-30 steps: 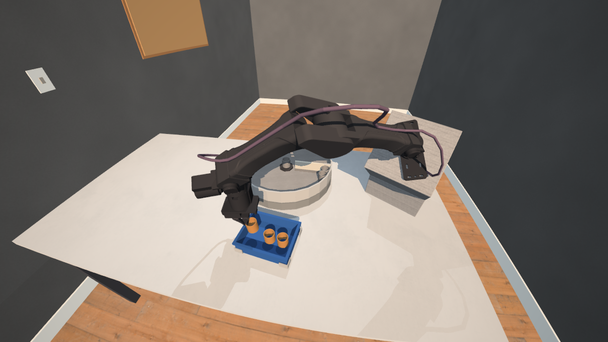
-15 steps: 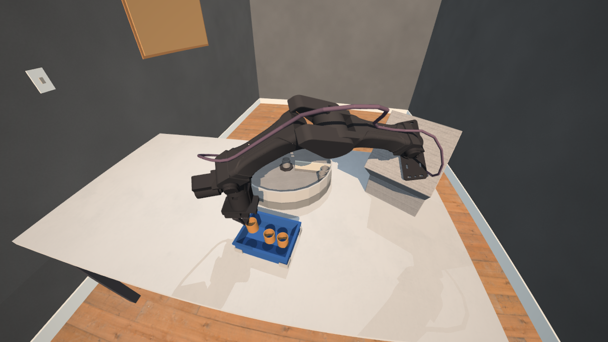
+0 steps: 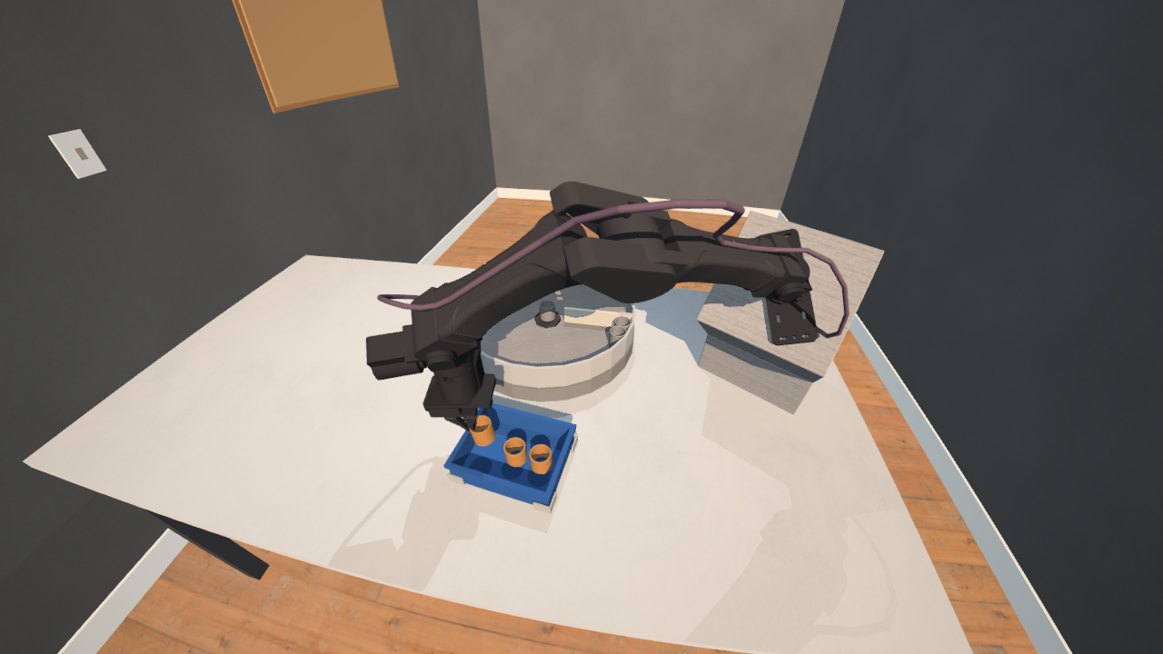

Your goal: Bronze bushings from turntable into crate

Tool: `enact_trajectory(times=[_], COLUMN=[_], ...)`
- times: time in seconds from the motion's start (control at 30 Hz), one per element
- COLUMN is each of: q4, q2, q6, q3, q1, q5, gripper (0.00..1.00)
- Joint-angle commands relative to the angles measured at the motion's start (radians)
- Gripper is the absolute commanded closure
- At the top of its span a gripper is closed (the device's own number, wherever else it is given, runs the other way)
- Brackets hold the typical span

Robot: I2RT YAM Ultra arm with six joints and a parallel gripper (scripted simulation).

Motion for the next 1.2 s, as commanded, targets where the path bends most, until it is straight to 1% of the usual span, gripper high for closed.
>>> enact_trajectory(times=[0.0, 0.3, 0.4, 0.57, 0.77, 0.97, 1.03, 1.07, 1.17], q4=[-0.025, -0.014, 0.021, 0.032, 0.058, 0.083, 0.083, 0.086, 0.096], q2=[-0.002, 0.011, 0.015, 0.023, 0.041, 0.058, 0.058, 0.055, 0.067], q6=[-0.006, 0.006, 0.012, 0.017, 0.026, 0.035, 0.035, 0.037, 0.04], q3=[0.033, 0.029, 0.025, 0.024, -0.023, -0.026, -0.026, -0.025, -0.006], q1=[-0.027, -0.023, -0.02, -0.002, 0.005, 0.025, 0.025, 0.009, 0.015], q5=[0.008, 0.013, 0.015, 0.018, 0.024, 0.031, 0.031, 0.031, 0.033], gripper=[1.0, 1.0, 1.0, 1.0, 1.0, 1.0, 1.0, 1.0, 1.0])
